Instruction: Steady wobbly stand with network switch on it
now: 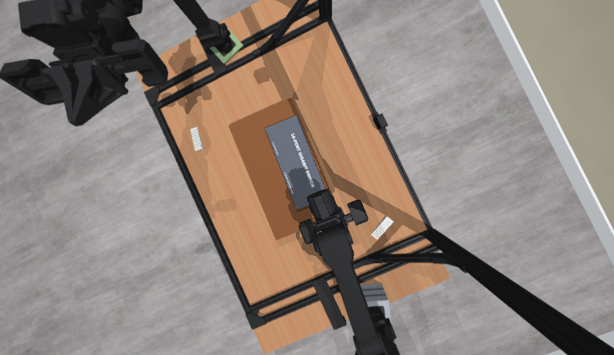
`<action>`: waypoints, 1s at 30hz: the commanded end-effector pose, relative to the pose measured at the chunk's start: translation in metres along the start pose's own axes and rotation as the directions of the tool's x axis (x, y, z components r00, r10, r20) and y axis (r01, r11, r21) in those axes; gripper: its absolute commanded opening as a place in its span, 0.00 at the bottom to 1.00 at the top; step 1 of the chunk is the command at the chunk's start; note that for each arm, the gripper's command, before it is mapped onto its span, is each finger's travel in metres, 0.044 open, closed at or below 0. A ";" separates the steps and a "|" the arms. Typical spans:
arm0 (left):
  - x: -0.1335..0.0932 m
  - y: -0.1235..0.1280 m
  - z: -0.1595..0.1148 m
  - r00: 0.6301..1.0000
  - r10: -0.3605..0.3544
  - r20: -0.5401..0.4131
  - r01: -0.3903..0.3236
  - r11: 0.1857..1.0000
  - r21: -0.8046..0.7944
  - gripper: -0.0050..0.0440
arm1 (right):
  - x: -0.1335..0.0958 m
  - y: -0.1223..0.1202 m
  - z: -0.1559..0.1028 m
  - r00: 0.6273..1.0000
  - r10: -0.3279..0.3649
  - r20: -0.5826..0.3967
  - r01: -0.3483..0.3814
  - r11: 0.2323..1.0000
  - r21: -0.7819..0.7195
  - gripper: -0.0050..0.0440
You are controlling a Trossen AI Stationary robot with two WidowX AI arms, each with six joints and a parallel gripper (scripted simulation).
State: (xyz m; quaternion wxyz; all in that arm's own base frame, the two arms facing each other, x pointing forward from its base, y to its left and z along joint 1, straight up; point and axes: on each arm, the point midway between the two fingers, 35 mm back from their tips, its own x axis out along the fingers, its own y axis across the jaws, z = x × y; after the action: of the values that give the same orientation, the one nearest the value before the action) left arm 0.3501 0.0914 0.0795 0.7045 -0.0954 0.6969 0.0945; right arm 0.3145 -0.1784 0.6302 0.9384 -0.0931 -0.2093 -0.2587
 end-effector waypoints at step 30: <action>0.000 0.000 0.000 1.000 0.000 0.000 0.000 1.000 0.000 0.10 | -0.126 -0.018 0.231 0.662 -0.056 0.747 0.015 0.998 0.062 0.10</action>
State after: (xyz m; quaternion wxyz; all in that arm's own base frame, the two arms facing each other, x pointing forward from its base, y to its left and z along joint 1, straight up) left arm 0.3501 0.0914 0.0795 0.7045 -0.0954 0.6969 0.0945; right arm 0.1484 -0.0845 0.7674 0.7901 -0.1569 -0.5506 -0.2192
